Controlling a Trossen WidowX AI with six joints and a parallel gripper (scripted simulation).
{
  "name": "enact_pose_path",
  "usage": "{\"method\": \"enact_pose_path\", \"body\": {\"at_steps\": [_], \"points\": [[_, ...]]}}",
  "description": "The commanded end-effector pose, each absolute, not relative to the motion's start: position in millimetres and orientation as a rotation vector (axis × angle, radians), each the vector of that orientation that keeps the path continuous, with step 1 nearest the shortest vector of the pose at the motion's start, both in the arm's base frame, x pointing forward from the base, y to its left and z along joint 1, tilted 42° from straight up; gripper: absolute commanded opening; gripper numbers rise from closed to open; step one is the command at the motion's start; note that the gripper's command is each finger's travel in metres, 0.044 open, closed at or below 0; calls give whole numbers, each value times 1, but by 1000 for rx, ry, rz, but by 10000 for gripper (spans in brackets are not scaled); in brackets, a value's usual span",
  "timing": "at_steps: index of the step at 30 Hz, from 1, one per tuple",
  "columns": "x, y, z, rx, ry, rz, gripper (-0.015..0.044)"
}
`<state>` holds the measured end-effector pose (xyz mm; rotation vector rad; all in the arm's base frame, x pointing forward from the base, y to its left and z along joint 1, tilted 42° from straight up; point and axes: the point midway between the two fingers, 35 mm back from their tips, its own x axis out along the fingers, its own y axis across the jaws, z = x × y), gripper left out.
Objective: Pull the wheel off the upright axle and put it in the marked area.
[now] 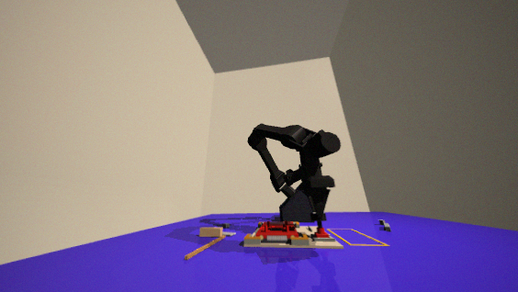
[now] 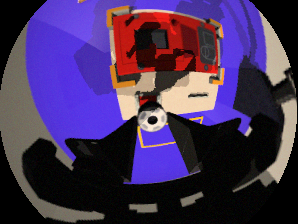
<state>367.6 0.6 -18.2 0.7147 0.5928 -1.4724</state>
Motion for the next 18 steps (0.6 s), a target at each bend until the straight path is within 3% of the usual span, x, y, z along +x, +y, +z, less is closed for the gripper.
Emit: {"method": "enact_pose_path", "body": {"at_steps": [1,18], "points": [[367,6,-14,716,594,-1464,0],[367,10,-10,716,594,-1461,0]]}}
